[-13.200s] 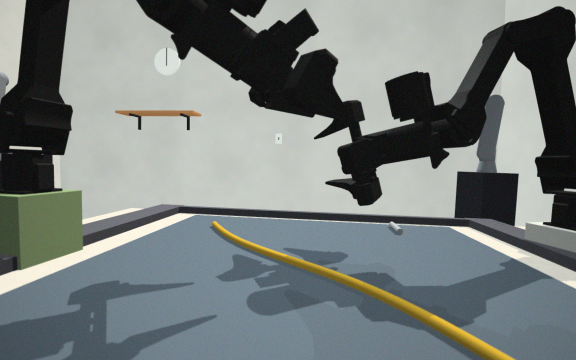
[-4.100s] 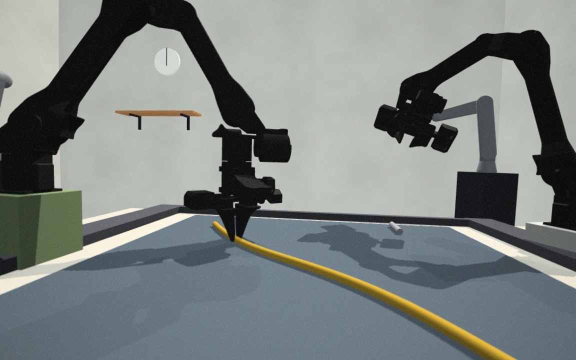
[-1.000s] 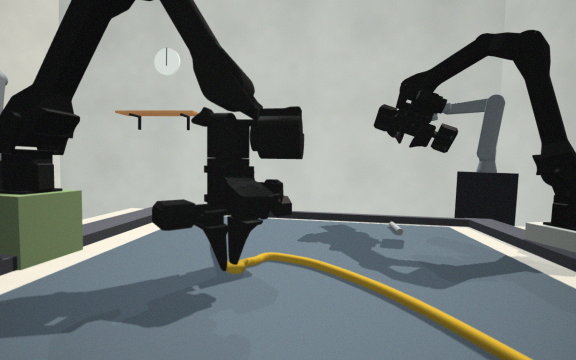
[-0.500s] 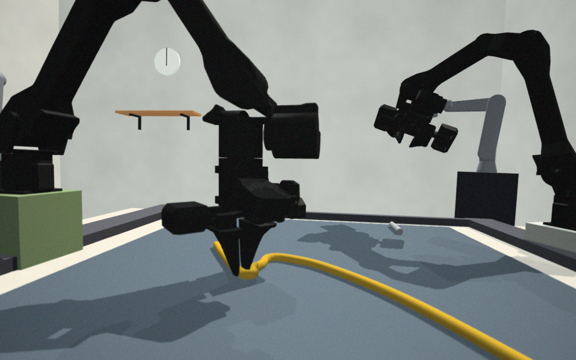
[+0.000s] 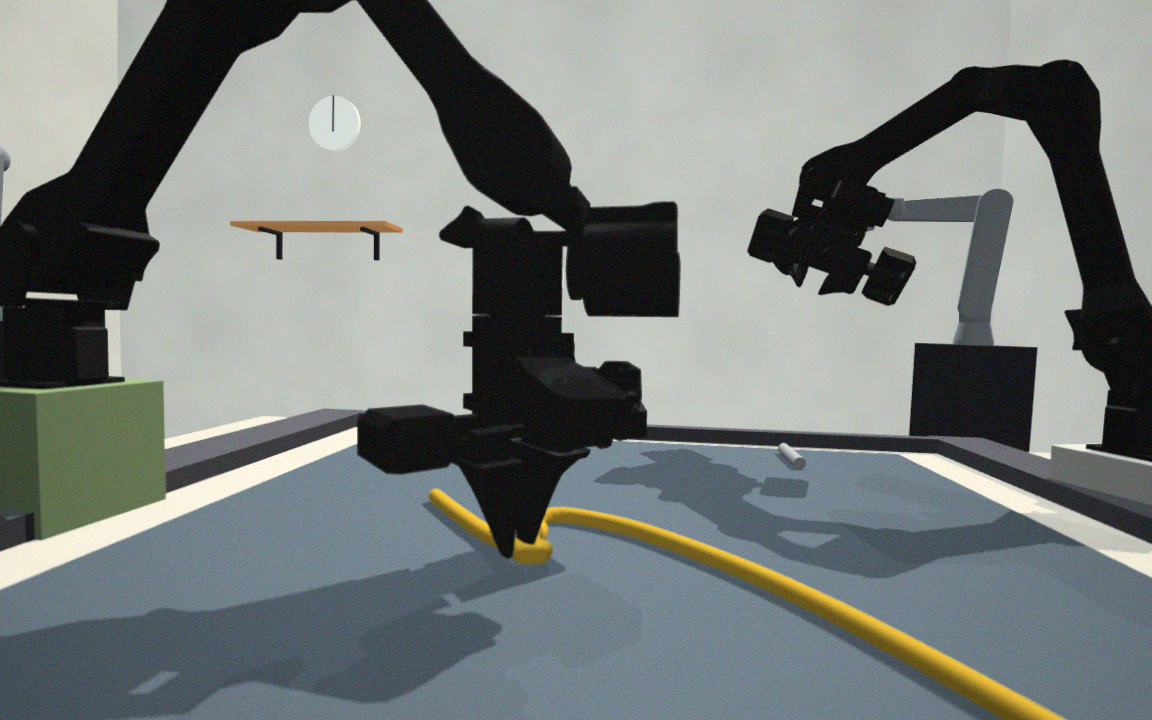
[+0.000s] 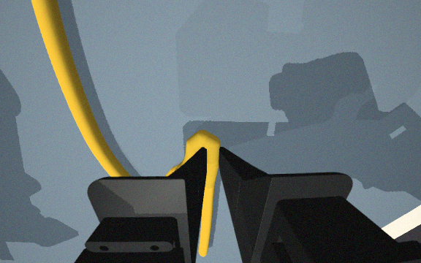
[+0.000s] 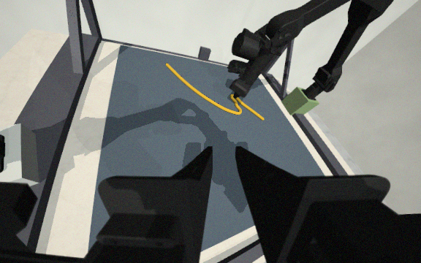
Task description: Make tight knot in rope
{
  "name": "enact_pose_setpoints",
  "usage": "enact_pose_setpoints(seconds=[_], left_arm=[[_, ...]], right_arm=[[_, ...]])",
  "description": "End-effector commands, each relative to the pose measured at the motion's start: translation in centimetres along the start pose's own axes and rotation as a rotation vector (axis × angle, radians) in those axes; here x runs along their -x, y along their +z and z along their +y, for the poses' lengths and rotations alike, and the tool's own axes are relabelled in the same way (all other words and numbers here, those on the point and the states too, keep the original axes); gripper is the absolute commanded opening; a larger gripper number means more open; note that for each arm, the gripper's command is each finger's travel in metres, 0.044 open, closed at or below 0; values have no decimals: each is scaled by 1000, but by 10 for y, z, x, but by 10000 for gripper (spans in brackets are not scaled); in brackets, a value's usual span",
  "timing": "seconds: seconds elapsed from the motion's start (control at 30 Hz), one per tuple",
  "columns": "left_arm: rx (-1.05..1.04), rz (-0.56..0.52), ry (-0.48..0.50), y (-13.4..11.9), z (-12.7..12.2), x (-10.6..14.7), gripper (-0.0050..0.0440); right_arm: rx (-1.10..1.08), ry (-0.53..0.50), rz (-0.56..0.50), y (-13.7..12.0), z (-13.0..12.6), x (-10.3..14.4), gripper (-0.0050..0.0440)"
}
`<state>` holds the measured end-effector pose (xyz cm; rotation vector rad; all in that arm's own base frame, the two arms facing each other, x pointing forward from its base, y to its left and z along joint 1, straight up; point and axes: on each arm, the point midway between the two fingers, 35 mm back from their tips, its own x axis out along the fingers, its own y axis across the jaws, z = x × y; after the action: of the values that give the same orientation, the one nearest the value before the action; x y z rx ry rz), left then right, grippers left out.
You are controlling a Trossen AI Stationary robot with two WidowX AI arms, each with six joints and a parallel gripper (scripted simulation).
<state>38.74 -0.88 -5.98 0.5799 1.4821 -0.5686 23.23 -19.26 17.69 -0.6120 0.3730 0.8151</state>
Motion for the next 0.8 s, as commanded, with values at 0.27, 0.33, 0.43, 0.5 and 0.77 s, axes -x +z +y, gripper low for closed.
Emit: enact_pose_setpoints(seconds=[0.27,0.33,0.43,0.5,0.77], left_arm=[[2,-12,6,24,17,4,45],[2,-12,6,25,18,4,45],[2,-12,6,26,19,4,45],[2,-12,6,26,19,4,93],[2,-12,6,26,19,4,285]], right_arm=[[21,-11,8,5,-3,3,100],[21,-11,8,5,-3,3,100],[21,-11,8,5,-3,3,100],[21,-11,8,5,-3,3,100],[21,-11,8,5,-3,3,100]])
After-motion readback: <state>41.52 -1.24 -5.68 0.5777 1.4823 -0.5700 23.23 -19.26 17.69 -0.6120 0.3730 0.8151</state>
